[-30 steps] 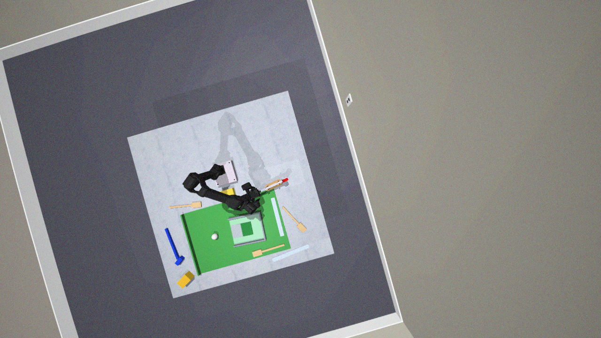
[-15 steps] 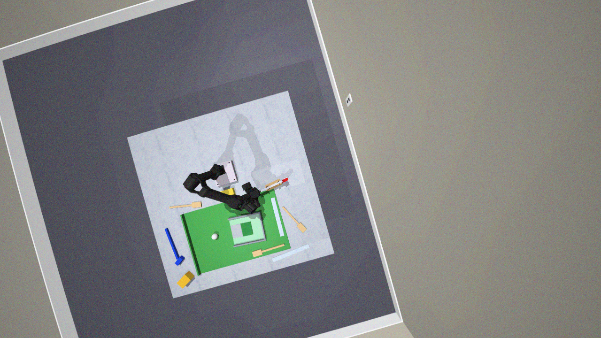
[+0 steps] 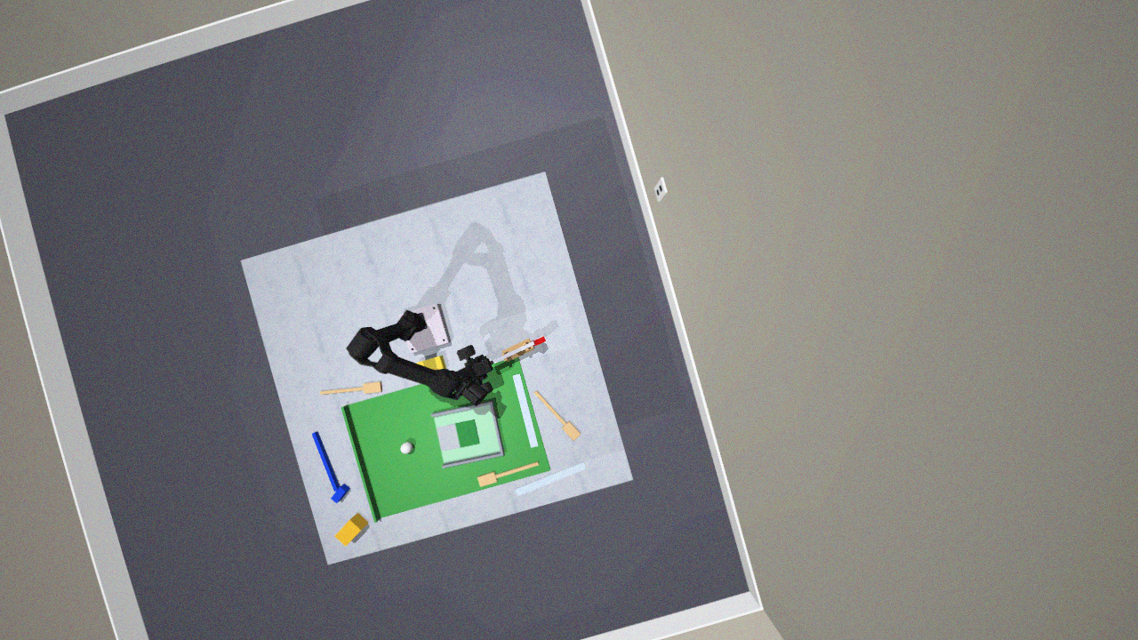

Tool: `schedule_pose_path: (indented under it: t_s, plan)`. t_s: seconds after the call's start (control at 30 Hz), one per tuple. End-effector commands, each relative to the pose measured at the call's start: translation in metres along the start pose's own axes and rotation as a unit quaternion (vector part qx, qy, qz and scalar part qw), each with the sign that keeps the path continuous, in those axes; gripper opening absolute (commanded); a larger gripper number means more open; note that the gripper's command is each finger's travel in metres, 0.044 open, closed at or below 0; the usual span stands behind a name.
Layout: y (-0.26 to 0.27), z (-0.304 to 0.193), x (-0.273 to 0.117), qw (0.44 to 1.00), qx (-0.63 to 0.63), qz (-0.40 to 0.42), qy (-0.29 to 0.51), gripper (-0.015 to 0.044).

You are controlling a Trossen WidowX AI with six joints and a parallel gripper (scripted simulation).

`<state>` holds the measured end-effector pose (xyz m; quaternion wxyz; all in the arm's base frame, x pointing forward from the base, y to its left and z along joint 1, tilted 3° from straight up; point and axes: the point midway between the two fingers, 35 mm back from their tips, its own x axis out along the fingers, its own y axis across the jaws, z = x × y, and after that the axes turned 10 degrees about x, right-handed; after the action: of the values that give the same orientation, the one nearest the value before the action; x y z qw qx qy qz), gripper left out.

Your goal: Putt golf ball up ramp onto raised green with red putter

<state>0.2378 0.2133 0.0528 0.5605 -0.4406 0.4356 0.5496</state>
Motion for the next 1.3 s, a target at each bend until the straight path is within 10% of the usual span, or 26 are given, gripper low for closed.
schedule_pose_path:
  t_s: [0.0,1.27]
  plan:
    - [-0.002,0.008,-0.018,1.0,-0.001,-0.004,-0.006,0.0]
    - [-0.064,-0.067,-0.114,0.976,0.211,-0.048,0.019,0.0]
